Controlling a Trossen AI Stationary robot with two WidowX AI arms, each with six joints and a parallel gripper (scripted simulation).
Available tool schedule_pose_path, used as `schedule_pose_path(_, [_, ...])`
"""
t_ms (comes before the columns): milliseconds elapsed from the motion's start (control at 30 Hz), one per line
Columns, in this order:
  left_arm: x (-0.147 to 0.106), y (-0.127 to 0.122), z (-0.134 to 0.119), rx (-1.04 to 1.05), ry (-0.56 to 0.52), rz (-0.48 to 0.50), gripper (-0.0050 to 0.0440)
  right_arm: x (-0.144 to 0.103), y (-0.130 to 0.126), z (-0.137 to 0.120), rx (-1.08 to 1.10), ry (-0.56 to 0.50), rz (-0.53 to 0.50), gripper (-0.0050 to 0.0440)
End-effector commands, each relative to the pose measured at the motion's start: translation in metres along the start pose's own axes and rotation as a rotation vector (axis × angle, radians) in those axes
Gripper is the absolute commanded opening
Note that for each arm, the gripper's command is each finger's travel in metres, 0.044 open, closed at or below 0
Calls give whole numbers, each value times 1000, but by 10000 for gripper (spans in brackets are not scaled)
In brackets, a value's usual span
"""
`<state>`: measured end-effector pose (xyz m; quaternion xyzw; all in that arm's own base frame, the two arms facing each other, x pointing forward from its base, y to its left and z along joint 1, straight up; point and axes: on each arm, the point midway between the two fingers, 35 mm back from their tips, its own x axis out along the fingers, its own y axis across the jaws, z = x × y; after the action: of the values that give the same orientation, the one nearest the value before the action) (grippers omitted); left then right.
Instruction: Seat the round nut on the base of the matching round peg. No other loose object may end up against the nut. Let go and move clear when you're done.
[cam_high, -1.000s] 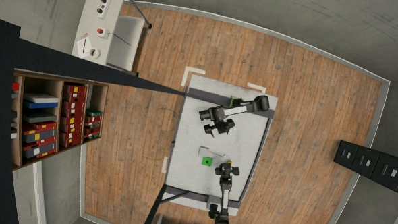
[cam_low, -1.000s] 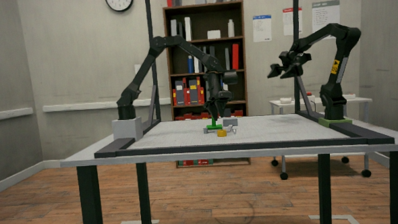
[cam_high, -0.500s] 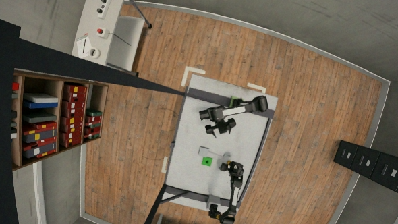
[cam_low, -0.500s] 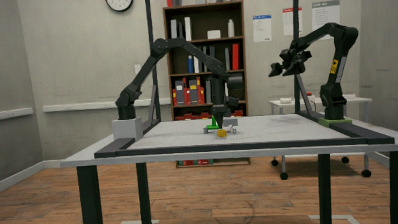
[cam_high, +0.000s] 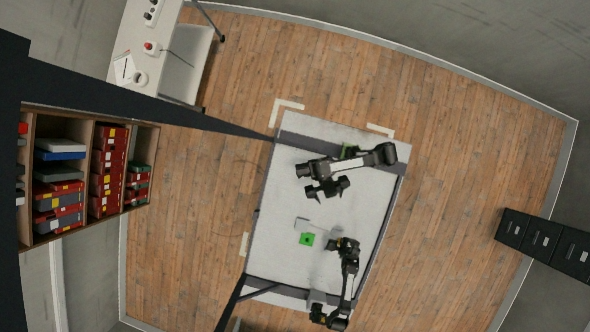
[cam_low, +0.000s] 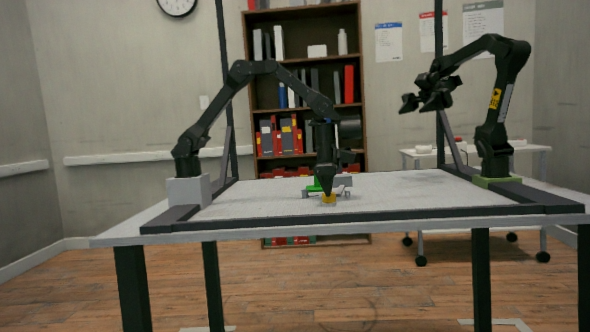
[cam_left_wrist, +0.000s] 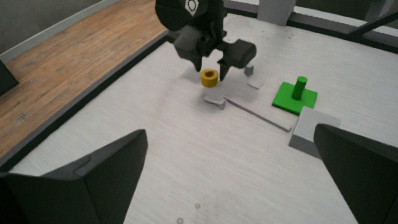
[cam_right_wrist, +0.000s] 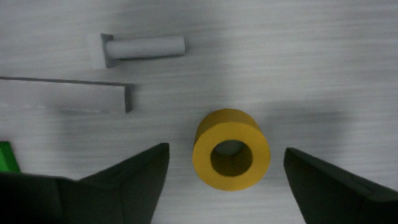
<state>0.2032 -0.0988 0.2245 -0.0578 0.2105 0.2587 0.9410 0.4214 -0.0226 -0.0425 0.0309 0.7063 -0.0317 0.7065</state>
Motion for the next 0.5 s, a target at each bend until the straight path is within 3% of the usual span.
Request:
schedule_pose_path(0, [-2,-1,4,-16,0,-8,440,7,1,2,0,-8,3,300])
schedule_pose_path(200, [-2,-1,4,-16,0,-8,440,10,1,4,0,-14,3,300])
schedule_pose_path(333, [-2,-1,4,-16,0,-8,440,6,2,6,0,-25,4,240])
schedule_pose_path(467, [-2,-1,4,-16,0,-8,440,2,1,7,0,-34,2,220])
